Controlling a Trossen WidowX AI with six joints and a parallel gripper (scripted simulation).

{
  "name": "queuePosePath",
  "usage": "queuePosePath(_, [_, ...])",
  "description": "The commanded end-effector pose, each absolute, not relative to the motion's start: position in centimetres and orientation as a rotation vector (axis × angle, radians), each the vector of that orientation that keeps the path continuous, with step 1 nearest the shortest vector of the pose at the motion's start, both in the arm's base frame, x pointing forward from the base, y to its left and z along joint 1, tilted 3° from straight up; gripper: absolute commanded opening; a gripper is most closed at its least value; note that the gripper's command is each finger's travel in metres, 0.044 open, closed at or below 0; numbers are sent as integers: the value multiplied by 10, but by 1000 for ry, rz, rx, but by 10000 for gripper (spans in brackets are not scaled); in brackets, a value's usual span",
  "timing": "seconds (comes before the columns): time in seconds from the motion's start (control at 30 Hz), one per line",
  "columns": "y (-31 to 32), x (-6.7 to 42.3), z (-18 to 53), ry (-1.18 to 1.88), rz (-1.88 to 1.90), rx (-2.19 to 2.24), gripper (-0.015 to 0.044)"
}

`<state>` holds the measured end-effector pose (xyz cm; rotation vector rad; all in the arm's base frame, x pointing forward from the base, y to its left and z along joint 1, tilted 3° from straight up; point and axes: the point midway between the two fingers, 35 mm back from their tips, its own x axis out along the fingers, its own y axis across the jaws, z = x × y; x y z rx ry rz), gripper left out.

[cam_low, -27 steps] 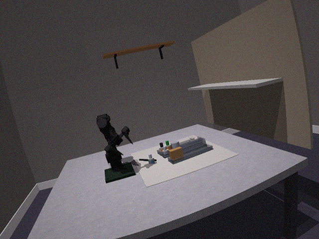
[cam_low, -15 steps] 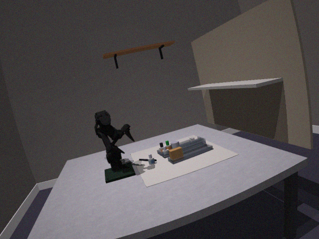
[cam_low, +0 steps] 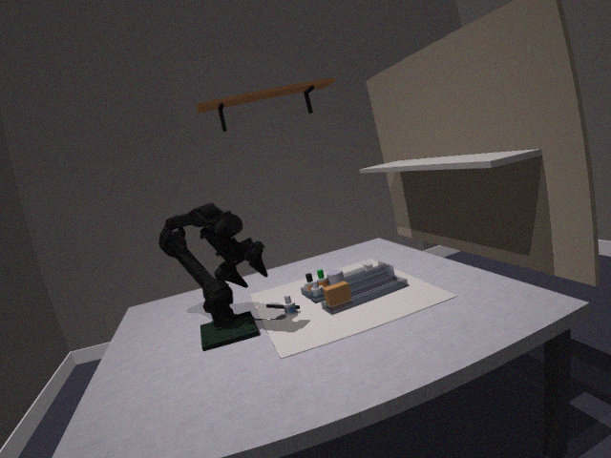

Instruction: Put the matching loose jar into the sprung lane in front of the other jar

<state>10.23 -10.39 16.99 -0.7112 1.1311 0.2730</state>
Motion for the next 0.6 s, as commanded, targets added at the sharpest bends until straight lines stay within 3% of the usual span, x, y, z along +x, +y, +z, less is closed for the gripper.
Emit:
queuePosePath(0.0, [-100,158,153,1351,165,-211,440])
queuePosePath(0.57, [-62,216,126,1555,-158,93,440])
